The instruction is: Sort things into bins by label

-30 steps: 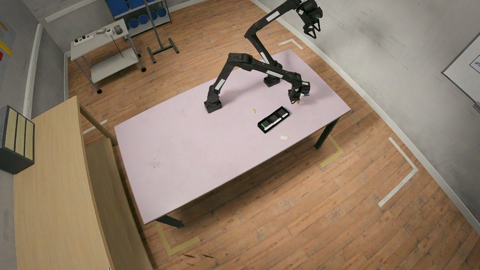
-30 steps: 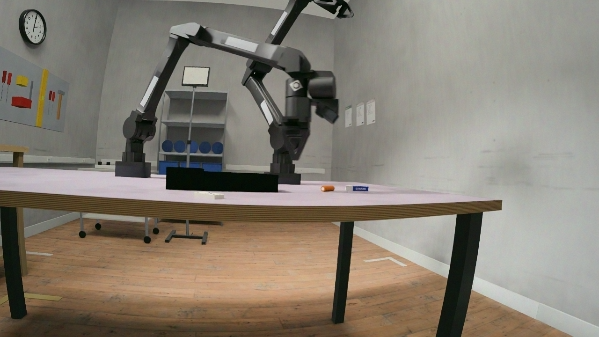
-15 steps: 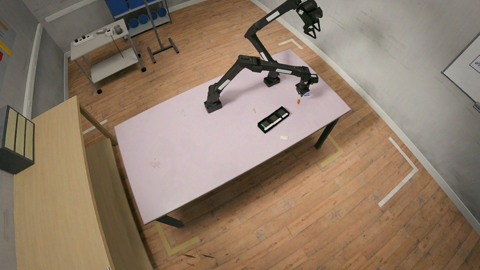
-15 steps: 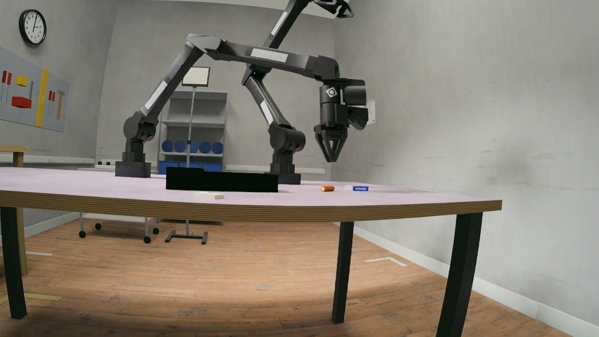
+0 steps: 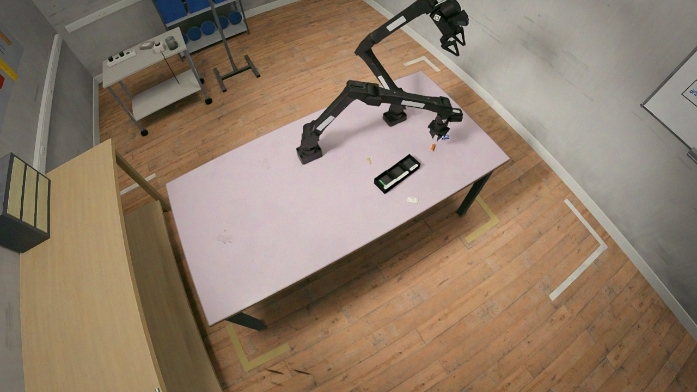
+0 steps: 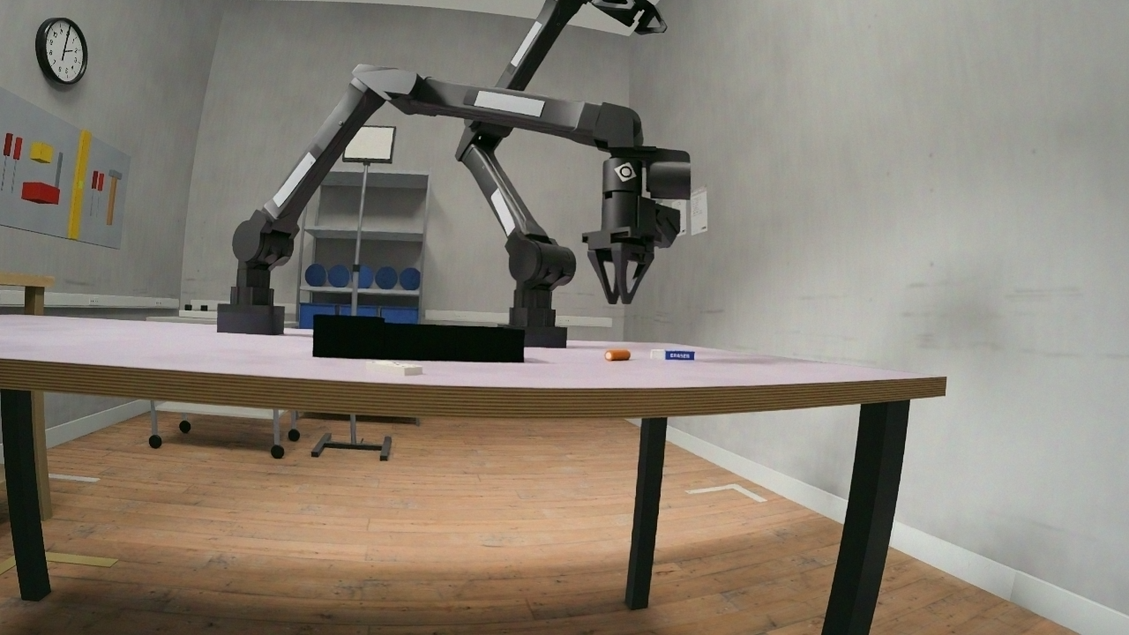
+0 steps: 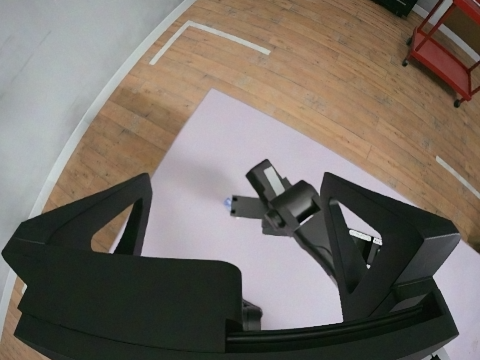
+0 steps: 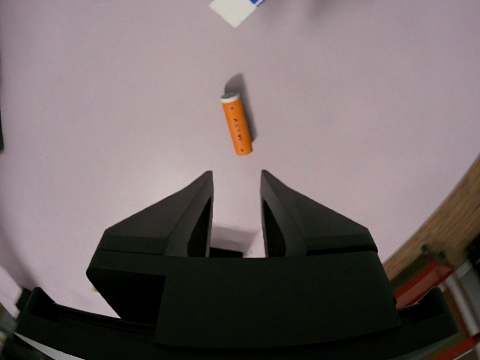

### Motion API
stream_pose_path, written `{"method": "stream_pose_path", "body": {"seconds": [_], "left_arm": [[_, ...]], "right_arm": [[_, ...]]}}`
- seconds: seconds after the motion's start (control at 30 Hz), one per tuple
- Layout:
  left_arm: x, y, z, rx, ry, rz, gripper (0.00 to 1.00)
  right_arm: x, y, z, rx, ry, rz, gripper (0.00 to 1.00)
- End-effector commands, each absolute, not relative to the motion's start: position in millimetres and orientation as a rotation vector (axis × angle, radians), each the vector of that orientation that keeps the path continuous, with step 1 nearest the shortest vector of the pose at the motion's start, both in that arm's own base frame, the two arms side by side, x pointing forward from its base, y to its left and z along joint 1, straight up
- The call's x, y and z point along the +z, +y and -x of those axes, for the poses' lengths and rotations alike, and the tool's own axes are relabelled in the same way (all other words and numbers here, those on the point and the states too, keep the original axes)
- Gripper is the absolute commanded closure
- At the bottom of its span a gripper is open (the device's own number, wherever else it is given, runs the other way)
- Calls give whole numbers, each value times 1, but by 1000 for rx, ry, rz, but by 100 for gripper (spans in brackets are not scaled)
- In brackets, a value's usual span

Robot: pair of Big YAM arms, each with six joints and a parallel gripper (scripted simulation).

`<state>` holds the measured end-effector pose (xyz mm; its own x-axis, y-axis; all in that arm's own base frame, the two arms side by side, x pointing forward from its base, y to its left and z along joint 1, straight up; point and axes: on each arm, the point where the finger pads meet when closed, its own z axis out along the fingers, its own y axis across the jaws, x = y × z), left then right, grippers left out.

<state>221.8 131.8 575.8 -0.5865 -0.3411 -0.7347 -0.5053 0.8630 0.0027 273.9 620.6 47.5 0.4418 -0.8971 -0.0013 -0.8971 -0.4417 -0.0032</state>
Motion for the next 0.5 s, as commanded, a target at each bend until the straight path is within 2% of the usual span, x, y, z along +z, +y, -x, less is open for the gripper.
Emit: {"method": "stream_pose_path", "body": {"seconds": [0.0, 0.47], "left_arm": [[603, 121, -211, 279, 2192, 587, 0], [603, 121, -211, 279, 2192, 587, 0]], "right_arm": [[58, 635, -280, 3, 1433, 2766, 72], [56, 633, -270, 3, 1314, 2832, 72]]}}
